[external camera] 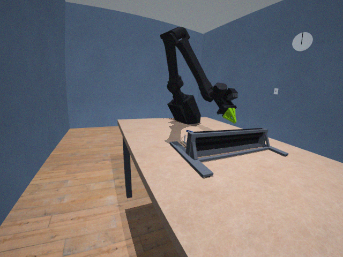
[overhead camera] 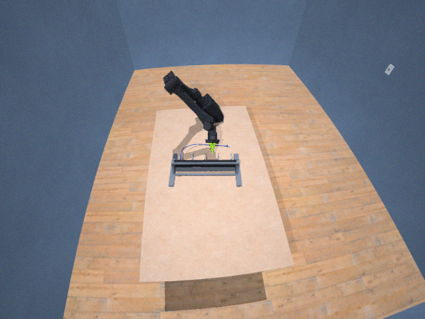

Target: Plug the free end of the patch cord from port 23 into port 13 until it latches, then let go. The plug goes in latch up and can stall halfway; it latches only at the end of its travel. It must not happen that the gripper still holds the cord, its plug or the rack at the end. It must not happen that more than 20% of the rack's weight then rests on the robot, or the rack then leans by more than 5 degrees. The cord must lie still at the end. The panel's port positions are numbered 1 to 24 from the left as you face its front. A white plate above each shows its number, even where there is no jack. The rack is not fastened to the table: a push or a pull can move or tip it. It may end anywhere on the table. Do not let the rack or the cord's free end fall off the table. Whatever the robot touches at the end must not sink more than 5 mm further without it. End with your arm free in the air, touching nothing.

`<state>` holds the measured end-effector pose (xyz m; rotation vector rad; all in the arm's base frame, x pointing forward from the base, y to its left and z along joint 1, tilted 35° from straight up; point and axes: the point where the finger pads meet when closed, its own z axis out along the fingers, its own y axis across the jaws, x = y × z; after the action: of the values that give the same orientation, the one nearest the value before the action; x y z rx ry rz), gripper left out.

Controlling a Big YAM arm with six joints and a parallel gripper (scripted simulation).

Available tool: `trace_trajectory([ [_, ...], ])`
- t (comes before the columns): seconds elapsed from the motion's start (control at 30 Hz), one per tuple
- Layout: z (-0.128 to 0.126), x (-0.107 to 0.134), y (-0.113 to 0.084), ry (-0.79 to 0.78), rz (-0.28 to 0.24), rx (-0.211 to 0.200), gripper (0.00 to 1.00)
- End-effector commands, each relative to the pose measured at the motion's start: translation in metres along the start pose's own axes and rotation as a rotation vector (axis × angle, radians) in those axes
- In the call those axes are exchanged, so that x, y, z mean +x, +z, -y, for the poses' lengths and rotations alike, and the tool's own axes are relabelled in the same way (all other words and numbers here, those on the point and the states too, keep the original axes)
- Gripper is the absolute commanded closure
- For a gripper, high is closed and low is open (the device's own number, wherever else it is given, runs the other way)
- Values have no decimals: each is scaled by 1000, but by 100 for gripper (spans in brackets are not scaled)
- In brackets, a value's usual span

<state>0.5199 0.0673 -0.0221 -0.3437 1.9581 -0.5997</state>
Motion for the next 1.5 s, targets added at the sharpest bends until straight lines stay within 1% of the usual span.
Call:
trace_trajectory([
  [0.0,3,-1,2,3,11,8,100],
  [0.3,12,-6,-1,12,22,19,100],
  [0.73,16,-12,-1,20,30,25,100],
  [1.47,18,-14,-1,22,32,28,100],
])
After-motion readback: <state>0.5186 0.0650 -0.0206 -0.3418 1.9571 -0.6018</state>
